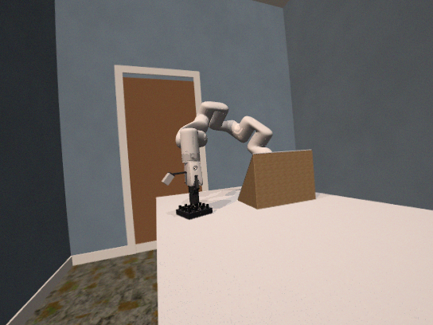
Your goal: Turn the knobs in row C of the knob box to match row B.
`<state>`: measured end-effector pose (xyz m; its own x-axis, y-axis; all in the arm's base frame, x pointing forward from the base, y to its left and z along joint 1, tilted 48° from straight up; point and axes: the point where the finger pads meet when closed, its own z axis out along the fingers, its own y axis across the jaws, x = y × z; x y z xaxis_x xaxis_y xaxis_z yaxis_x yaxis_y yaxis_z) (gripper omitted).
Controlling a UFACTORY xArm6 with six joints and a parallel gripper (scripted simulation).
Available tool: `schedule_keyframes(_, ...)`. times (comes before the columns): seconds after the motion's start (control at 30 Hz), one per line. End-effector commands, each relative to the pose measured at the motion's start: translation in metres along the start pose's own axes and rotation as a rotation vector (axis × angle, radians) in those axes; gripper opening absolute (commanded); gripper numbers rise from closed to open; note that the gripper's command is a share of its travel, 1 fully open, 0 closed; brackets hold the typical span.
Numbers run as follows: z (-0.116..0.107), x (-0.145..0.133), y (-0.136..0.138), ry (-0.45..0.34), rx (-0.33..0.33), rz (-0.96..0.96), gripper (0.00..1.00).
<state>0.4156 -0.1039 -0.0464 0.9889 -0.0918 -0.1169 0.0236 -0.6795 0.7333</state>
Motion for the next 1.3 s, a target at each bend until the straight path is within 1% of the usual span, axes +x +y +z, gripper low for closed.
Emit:
schedule_keyframes(0.0, 0.0006, 0.0012, 0.0000, 0.003, 0.001, 0.001, 0.19)
schedule_keyframes(0.53, 0.0092, 0.0012, 0.0000, 0.003, 0.001, 0.001, 0.19)
schedule_keyframes(1.27, 0.0097, 0.0012, 0.0000, 0.003, 0.001, 0.001, 0.19)
